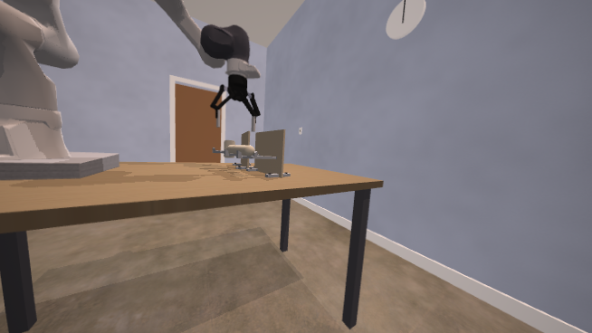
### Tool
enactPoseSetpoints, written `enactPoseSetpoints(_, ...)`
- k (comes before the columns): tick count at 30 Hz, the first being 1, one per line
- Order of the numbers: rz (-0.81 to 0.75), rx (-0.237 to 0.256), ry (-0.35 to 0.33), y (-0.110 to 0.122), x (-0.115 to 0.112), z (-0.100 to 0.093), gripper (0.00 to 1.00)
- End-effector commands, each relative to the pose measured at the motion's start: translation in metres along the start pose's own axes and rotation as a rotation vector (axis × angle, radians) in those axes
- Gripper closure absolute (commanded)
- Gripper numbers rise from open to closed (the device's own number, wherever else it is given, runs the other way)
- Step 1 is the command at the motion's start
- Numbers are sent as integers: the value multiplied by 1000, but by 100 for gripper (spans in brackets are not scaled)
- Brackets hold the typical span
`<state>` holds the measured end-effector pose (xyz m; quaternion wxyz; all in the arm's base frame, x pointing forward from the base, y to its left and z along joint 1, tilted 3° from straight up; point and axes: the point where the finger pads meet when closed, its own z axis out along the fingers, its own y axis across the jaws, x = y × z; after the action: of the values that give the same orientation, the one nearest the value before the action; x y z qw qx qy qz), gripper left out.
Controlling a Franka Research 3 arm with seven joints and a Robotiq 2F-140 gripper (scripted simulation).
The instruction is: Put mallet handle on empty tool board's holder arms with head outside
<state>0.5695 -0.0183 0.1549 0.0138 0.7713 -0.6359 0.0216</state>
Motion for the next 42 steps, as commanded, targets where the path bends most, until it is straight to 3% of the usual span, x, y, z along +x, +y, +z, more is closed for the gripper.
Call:
enactPoseSetpoints(1,-6,2,0,0,0,4,0)
enactPoseSetpoints(42,-12,-4,-6,3,-2,55,0)
